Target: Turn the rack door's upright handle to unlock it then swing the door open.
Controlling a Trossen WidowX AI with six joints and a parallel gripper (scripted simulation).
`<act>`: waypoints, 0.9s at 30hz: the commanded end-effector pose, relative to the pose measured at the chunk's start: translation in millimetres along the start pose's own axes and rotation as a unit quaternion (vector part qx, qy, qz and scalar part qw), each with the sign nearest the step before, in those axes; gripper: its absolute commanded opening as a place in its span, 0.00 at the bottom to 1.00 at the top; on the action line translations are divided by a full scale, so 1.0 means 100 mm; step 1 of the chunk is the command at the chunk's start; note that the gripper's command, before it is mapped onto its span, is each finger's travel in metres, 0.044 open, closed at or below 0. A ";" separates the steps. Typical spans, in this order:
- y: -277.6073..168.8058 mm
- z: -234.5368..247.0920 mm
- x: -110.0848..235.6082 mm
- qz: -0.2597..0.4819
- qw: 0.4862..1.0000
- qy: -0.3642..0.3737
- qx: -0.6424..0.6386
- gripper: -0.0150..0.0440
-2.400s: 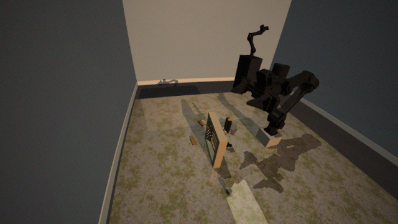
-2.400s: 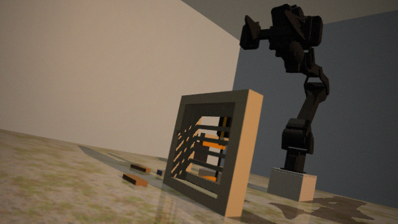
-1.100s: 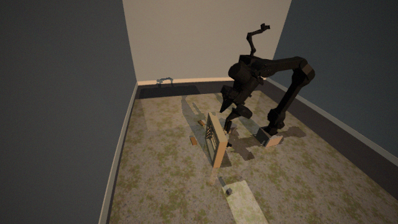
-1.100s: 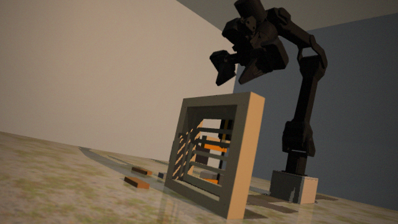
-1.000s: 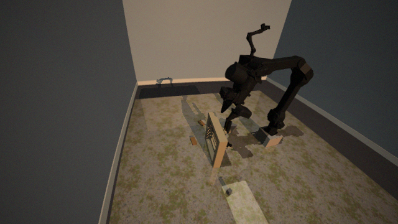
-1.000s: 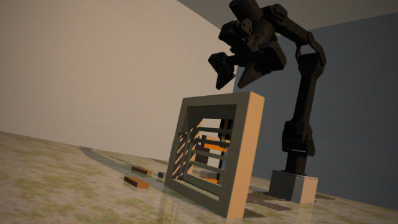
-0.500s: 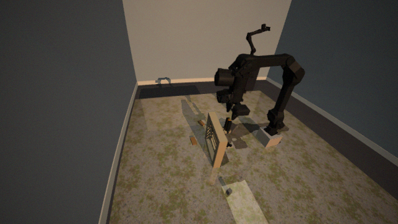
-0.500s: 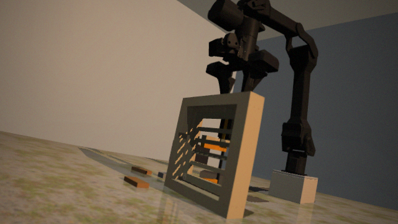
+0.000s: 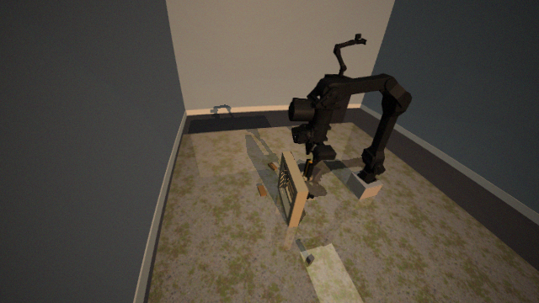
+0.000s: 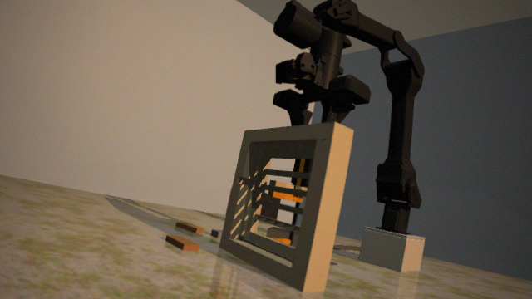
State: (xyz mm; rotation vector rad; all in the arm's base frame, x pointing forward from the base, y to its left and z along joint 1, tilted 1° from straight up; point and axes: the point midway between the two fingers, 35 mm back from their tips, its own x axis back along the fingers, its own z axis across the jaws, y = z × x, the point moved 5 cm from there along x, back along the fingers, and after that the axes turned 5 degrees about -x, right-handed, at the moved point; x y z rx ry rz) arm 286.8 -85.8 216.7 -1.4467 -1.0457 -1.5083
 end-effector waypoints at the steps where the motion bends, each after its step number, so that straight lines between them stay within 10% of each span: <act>1: 0.01 0.00 -0.08 0.004 1.000 0.000 -0.002 0.75; 27: -0.01 0.00 -0.51 0.004 1.000 0.000 -0.002 0.75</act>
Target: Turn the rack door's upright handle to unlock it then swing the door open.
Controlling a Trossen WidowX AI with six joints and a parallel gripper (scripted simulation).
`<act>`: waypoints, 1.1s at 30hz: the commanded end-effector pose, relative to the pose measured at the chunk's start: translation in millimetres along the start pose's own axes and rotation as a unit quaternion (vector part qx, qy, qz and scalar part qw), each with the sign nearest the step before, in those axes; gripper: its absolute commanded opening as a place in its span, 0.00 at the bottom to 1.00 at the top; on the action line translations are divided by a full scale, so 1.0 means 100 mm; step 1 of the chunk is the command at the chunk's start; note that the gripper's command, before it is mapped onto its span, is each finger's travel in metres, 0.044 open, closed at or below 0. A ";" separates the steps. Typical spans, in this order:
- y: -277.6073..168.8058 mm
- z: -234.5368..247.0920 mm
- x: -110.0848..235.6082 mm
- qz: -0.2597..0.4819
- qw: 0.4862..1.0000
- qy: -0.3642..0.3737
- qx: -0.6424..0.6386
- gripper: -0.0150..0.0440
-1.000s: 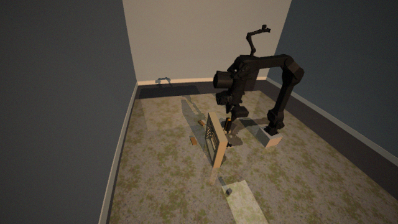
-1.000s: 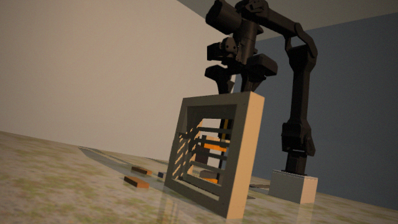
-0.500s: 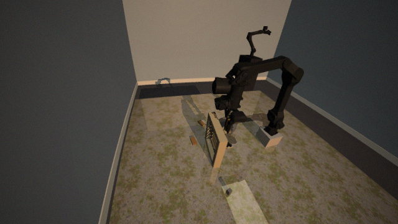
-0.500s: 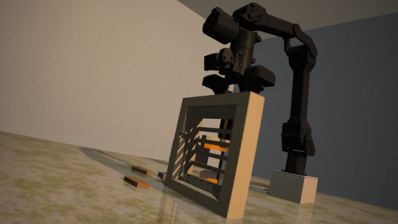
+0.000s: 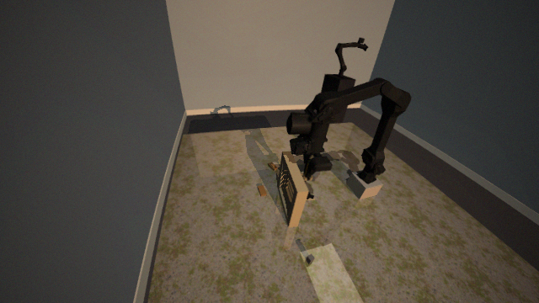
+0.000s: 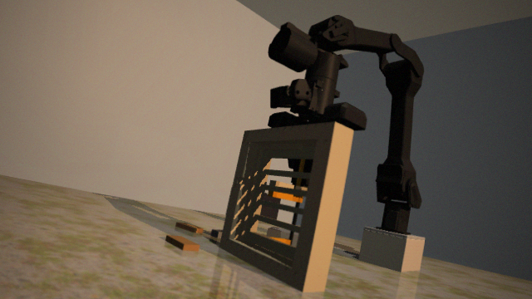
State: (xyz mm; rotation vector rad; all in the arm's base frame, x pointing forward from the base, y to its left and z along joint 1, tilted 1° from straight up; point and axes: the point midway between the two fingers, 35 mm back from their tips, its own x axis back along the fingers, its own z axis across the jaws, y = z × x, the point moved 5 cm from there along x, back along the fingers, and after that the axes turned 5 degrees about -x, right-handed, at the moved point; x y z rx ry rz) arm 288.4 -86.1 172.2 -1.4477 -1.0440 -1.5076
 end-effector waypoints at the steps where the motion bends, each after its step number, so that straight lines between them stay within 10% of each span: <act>1: -0.01 0.00 -0.08 0.003 1.000 0.000 -0.002 0.75; 5: -0.02 0.00 -0.12 0.003 1.000 0.000 -0.002 0.75; 12: -0.02 0.00 -0.12 0.003 1.000 0.000 -0.002 0.44; 33: -0.02 0.00 -0.12 0.003 0.996 0.000 -0.087 0.29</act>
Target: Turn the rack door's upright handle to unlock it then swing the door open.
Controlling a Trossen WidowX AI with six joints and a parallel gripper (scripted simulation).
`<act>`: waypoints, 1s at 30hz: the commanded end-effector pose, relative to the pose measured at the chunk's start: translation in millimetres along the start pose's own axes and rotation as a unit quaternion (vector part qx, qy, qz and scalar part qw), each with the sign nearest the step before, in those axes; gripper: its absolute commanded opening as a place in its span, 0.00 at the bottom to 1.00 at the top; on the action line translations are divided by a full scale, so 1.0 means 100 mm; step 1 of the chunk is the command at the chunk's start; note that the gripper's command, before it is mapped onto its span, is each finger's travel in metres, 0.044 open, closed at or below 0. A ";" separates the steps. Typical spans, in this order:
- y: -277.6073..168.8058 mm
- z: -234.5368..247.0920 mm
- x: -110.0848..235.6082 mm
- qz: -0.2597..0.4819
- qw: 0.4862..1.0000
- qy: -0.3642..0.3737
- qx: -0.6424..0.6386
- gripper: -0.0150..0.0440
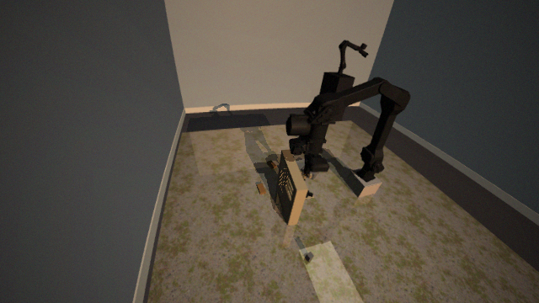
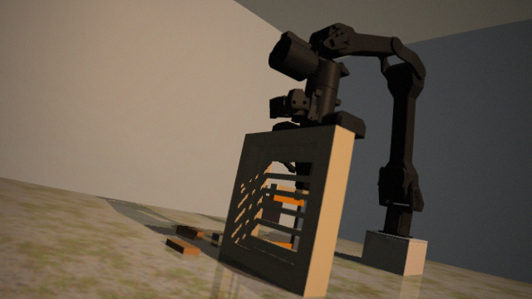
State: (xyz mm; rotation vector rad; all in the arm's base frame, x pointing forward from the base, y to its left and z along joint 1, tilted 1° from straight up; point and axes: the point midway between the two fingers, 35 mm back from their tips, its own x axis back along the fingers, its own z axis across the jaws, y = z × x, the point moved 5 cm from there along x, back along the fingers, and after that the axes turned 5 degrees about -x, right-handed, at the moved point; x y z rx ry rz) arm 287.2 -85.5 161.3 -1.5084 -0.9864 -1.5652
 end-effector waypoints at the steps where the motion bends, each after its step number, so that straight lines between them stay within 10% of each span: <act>1: 0.00 0.00 -0.01 0.001 0.998 0.000 -0.069 0.29; 15: 0.00 0.00 -0.01 0.001 0.915 0.000 -0.402 0.29; 30: 0.00 0.00 -0.01 0.001 0.708 -0.001 -0.706 0.29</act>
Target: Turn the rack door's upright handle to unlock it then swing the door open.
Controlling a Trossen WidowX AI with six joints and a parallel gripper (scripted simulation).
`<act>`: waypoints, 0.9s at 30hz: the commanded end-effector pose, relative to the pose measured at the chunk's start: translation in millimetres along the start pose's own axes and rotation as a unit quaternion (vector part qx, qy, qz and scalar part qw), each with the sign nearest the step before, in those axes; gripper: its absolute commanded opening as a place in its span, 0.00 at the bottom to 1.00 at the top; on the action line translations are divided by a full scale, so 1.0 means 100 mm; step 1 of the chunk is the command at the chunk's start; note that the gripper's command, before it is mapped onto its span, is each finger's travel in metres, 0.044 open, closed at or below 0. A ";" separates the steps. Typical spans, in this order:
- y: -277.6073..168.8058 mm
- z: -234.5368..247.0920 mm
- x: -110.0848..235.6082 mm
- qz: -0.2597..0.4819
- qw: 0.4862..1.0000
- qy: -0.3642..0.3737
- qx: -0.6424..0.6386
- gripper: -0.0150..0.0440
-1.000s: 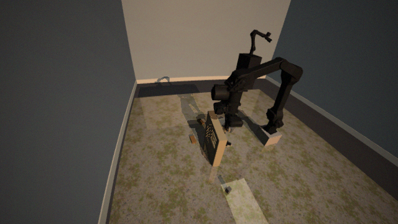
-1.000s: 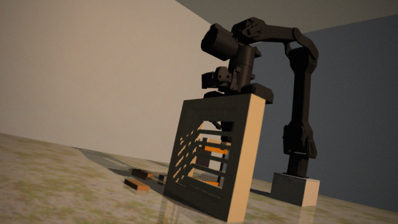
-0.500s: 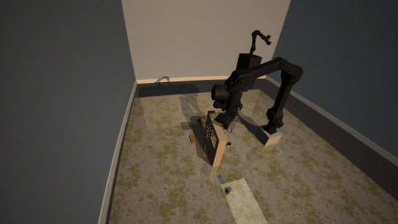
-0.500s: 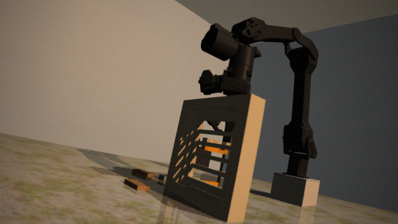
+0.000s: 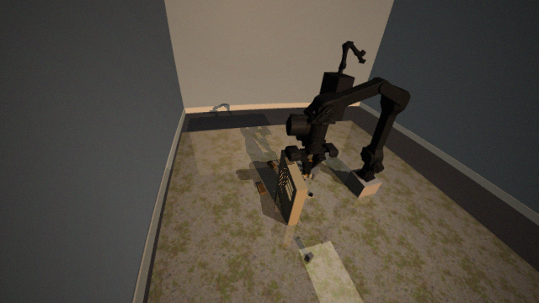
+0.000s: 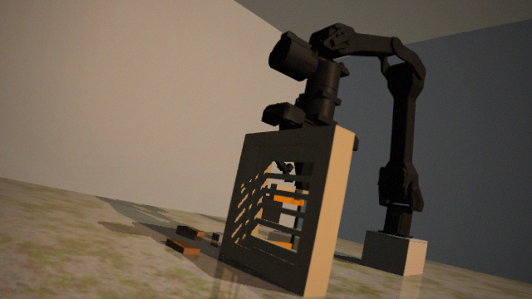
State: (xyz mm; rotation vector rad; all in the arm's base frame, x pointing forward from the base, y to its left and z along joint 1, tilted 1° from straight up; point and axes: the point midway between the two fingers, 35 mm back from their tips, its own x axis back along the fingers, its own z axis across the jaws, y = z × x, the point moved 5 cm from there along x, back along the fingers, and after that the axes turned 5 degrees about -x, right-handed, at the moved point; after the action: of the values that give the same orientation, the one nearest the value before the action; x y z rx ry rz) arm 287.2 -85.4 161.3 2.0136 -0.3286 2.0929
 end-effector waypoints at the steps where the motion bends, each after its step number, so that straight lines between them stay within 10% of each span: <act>1: 0.00 0.00 -0.01 0.000 0.996 -0.001 -0.090 0.29; 14: 0.00 0.00 -0.01 0.000 0.980 -0.001 -0.199 0.29; 27: 0.00 0.00 -0.01 0.000 0.983 -0.001 -0.183 0.75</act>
State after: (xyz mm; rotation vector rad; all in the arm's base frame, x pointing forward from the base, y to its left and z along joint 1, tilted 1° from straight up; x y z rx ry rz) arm 287.3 -85.9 161.0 1.7767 -0.6782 1.8497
